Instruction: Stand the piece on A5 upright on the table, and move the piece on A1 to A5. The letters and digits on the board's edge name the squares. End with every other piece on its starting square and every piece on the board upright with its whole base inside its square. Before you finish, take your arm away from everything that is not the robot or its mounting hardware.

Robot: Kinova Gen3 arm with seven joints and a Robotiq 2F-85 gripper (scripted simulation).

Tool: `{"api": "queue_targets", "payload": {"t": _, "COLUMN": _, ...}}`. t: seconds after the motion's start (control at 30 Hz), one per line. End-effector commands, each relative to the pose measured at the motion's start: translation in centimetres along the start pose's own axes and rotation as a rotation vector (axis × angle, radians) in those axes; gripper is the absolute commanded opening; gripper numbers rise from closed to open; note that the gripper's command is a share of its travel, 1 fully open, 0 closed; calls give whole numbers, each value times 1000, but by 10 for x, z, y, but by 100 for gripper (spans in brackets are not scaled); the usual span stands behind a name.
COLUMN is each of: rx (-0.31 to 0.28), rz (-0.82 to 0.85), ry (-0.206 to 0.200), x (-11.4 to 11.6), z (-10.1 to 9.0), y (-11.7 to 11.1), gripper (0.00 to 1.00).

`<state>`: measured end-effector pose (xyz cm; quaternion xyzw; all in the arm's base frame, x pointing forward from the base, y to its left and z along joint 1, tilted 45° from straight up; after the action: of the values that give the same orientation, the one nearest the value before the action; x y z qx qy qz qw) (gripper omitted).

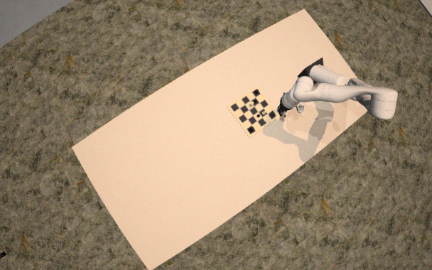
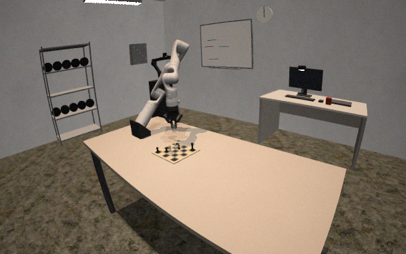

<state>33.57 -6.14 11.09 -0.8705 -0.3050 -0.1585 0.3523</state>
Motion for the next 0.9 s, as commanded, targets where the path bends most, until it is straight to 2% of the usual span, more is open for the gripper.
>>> {"api": "queue_targets", "payload": {"t": 0.0, "rx": -17, "rz": -3, "ry": 4, "x": 2, "z": -10, "y": 3, "gripper": 0}}
{"api": "queue_targets", "payload": {"t": 0.57, "rx": -17, "rz": -3, "ry": 4, "x": 2, "z": -13, "y": 5, "gripper": 0}}
{"api": "queue_targets", "payload": {"t": 0.67, "rx": -17, "rz": -4, "ry": 8, "x": 6, "z": -14, "y": 12, "gripper": 0}}
{"api": "queue_targets", "payload": {"t": 0.83, "rx": -15, "rz": -8, "ry": 18, "x": 18, "z": -16, "y": 41, "gripper": 0}}
{"api": "queue_targets", "payload": {"t": 0.87, "rx": -15, "rz": -8, "ry": 18, "x": 18, "z": -16, "y": 41, "gripper": 0}}
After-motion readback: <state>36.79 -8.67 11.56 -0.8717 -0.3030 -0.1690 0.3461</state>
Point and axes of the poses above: the point where the finger pads meet when closed, its own z axis out along the fingers, its own x axis across the jaws, y = z × x, the point moved 5 cm from there along -z, back along the fingers
